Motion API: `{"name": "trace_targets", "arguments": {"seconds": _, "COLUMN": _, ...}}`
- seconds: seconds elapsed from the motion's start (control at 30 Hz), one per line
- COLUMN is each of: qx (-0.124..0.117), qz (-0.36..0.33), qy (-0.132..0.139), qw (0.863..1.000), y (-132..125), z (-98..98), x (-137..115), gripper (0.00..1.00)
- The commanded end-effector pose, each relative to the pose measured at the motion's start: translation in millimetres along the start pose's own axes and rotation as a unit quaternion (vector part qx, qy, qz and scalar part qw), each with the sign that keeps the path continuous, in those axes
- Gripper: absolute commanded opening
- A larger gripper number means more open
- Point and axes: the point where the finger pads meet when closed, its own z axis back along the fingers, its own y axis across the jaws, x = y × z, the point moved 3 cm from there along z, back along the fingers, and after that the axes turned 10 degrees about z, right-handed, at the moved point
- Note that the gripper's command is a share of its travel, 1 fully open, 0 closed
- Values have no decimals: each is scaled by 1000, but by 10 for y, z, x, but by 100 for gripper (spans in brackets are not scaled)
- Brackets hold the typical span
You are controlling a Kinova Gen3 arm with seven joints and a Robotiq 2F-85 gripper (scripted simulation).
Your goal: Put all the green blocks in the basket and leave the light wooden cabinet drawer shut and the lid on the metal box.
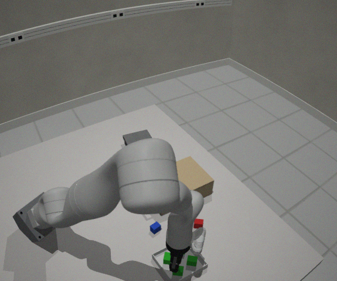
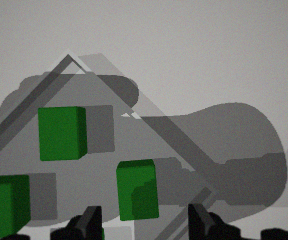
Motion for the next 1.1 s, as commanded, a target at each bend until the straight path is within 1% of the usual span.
{"name": "trace_targets", "arguments": {"seconds": 0.0, "qx": -5, "qz": -1, "qy": 7, "qw": 1000, "y": -13, "z": 204, "x": -48, "gripper": 57}}
{"name": "trace_targets", "arguments": {"seconds": 0.3, "qx": -5, "qz": -1, "qy": 6, "qw": 1000, "y": -11, "z": 613, "x": -39, "gripper": 57}}
{"name": "trace_targets", "arguments": {"seconds": 0.37, "qx": -5, "qz": -1, "qy": 6, "qw": 1000, "y": -11, "z": 613, "x": -39, "gripper": 57}}
{"name": "trace_targets", "arguments": {"seconds": 0.4, "qx": -8, "qz": -1, "qy": 8, "qw": 1000, "y": -27, "z": 656, "x": -47, "gripper": 57}}
{"name": "trace_targets", "arguments": {"seconds": 0.5, "qx": -5, "qz": 0, "qy": 6, "qw": 1000, "y": -10, "z": 773, "x": -35, "gripper": 57}}
{"name": "trace_targets", "arguments": {"seconds": 0.57, "qx": -11, "qz": 0, "qy": 9, "qw": 1000, "y": -40, "z": 839, "x": -52, "gripper": 57}}
{"name": "trace_targets", "arguments": {"seconds": 0.63, "qx": -11, "qz": 0, "qy": 9, "qw": 1000, "y": -40, "z": 891, "x": -51, "gripper": 57}}
{"name": "trace_targets", "arguments": {"seconds": 0.83, "qx": -11, "qz": 0, "qy": 9, "qw": 1000, "y": -39, "z": 978, "x": -50, "gripper": 57}}
{"name": "trace_targets", "arguments": {"seconds": 1.07, "qx": -11, "qz": 0, "qy": 8, "qw": 1000, "y": -43, "z": 985, "x": -46, "gripper": 57}}
